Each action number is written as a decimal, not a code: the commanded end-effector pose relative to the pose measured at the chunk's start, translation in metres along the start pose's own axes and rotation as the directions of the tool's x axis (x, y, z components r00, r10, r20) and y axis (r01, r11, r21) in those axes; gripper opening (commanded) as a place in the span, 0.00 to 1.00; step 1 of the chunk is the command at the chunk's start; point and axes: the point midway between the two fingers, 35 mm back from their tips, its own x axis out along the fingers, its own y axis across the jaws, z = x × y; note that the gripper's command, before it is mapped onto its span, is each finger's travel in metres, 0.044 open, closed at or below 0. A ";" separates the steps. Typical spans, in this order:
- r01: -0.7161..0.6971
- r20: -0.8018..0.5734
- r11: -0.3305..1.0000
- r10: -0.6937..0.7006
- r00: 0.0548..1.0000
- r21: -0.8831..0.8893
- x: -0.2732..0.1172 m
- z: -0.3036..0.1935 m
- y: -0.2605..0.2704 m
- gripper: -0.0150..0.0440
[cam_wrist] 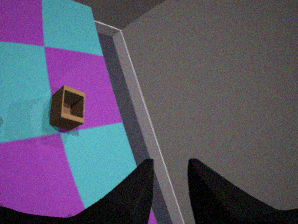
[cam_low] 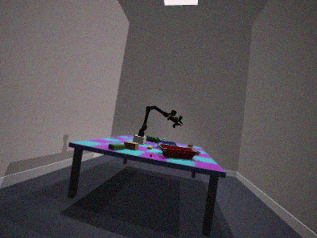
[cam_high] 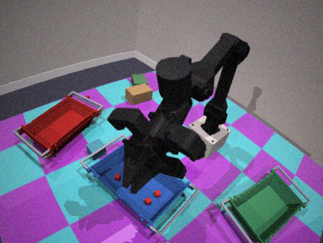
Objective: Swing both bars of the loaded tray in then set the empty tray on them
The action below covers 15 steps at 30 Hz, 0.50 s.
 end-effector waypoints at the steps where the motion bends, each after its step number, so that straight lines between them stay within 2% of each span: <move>1: -0.177 -0.089 0.934 0.214 0.973 0.311 0.019 -0.006 0.053 0.41; 4: -0.248 -0.165 0.796 0.395 0.904 0.552 0.023 -0.010 0.102 0.41; 7: -0.216 -0.244 0.629 0.562 0.790 0.747 0.018 -0.013 0.149 0.41; 11: -0.025 -0.352 0.450 0.732 0.584 0.893 -0.001 -0.017 0.204 0.41; 13: 0.113 -0.406 0.402 0.788 0.462 0.909 -0.016 -0.018 0.227 0.41; 15: 0.206 -0.440 0.390 0.813 0.381 0.898 -0.027 -0.019 0.240 0.41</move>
